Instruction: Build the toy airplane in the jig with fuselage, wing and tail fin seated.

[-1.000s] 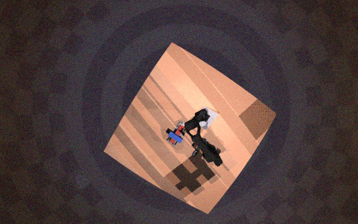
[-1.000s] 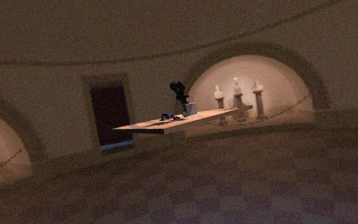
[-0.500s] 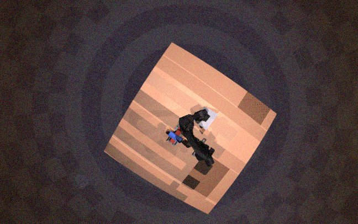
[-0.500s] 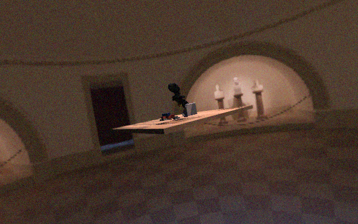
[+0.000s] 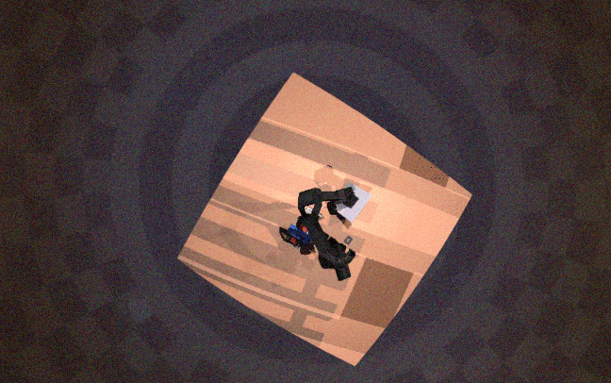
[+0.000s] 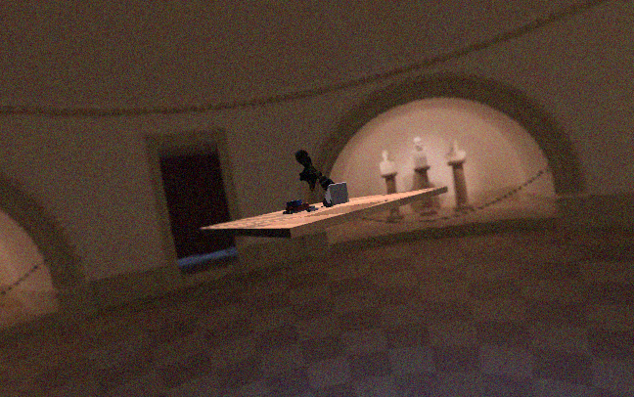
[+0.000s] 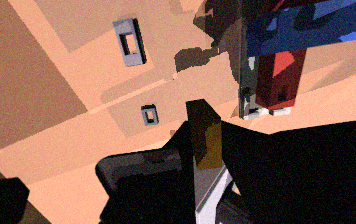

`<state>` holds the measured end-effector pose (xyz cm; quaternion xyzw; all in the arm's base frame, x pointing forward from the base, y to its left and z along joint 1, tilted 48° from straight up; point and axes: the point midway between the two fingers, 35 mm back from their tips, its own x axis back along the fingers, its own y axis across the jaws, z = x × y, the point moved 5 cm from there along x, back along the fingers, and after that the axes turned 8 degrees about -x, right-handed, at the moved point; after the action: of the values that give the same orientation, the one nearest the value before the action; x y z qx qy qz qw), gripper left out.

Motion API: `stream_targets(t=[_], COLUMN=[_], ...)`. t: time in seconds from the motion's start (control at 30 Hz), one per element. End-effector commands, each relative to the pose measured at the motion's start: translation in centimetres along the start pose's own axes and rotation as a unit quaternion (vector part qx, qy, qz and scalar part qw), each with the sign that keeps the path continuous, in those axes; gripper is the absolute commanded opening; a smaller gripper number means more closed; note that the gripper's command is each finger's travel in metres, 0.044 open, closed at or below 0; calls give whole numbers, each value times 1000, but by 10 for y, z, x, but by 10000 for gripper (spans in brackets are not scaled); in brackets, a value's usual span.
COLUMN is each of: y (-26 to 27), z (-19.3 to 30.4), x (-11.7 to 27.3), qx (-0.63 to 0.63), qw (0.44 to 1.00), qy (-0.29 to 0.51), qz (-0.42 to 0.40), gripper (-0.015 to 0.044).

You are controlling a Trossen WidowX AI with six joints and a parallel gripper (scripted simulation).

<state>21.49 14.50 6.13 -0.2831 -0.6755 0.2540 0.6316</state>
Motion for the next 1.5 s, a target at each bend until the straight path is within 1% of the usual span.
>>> stream_targets(t=[0.0,0.73,1.47], y=[-15,-84,-149], z=[-5,-16,-8], x=[0,-15,-34], qx=[1,3,2], qw=[1000,1000,1000], qy=[-4,-7,-4], qz=[-2,4,24], gripper=[0,0,0])
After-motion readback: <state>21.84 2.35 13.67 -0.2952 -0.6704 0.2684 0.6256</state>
